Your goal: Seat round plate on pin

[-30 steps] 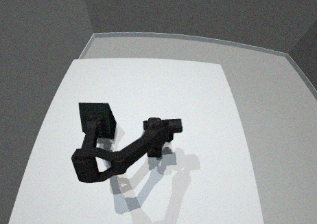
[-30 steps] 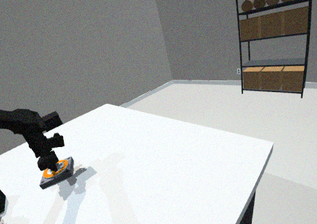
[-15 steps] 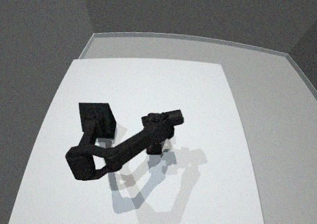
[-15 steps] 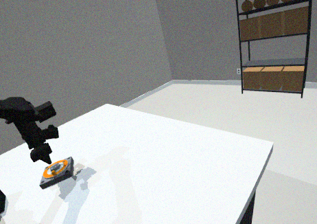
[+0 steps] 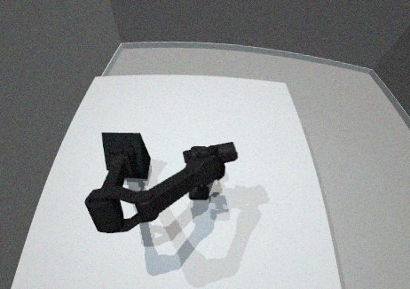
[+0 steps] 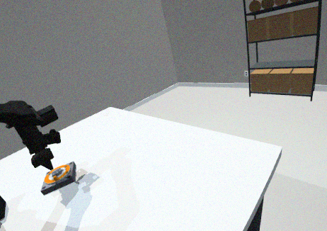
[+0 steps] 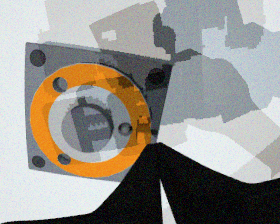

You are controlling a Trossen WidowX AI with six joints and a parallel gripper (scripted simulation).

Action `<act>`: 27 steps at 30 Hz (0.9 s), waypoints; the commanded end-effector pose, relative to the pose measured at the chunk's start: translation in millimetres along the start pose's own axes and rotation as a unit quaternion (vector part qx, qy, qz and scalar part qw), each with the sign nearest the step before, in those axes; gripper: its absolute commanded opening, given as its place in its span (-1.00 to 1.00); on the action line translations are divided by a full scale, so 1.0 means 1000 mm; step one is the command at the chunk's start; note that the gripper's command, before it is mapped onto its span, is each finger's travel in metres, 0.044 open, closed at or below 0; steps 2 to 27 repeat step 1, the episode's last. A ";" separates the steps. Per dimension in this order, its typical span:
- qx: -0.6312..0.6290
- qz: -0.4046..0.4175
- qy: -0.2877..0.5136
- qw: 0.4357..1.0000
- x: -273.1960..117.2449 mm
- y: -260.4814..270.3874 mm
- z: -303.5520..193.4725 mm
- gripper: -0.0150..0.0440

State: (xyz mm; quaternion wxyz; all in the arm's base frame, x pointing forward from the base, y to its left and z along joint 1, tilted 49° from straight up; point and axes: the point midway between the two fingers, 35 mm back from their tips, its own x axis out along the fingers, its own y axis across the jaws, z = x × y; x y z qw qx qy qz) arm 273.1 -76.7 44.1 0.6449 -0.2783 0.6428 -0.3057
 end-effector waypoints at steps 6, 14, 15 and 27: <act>-0.003 0.000 0.000 1.000 0.000 0.000 0.000 -0.49; -0.003 0.000 0.000 1.000 0.000 0.000 0.000 -0.49; -0.003 0.000 0.000 1.000 0.000 0.000 0.000 -0.49; -0.003 0.000 0.000 1.000 0.000 0.000 0.000 -0.49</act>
